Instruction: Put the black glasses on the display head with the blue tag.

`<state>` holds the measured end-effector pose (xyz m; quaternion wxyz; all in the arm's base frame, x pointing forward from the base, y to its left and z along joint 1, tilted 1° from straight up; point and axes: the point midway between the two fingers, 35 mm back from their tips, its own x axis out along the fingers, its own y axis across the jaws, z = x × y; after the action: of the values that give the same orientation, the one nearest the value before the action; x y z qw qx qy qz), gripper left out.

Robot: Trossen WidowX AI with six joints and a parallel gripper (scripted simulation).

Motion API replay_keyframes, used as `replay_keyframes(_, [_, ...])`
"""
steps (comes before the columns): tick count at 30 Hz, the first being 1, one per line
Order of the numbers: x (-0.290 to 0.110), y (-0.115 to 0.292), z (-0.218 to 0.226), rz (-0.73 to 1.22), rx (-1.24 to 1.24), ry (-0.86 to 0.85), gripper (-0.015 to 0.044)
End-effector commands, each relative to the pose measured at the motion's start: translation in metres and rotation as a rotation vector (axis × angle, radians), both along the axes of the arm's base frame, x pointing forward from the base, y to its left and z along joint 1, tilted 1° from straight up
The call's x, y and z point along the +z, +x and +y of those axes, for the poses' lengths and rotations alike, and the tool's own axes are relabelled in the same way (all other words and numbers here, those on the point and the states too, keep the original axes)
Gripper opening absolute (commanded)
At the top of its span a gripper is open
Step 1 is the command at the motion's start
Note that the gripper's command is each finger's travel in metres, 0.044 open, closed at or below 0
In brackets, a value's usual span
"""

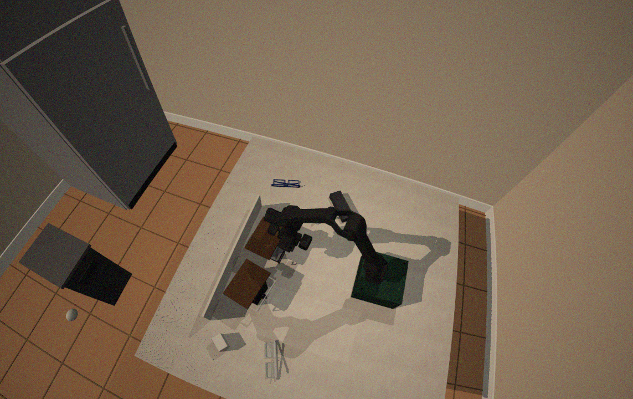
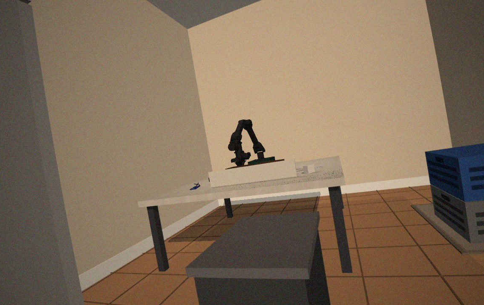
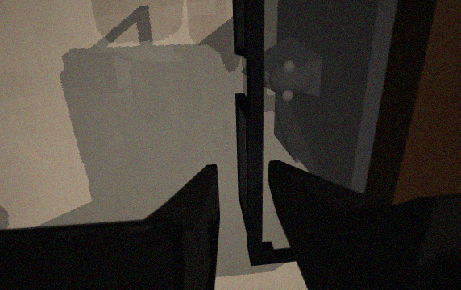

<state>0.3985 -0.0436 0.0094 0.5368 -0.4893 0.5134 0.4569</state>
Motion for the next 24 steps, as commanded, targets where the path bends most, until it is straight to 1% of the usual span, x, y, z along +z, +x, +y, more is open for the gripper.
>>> replay_keyframes(1, [0.023, 0.001, 0.0, 0.015, -0.004, 0.001, 0.0108])
replay_keyframes(7, [0.026, -0.001, 0.0, 0.017, -0.004, 0.002, 0.0108])
replay_keyframes(14, [0.031, -0.035, 0.004, 0.019, -0.004, 0.002, 0.0108])
replay_keyframes(19, [0.032, -0.038, 0.004, 0.019, -0.004, 0.002, 0.0108])
replay_keyframes(24, [0.04, -0.057, 0.006, 0.021, -0.004, 0.002, 0.0108])
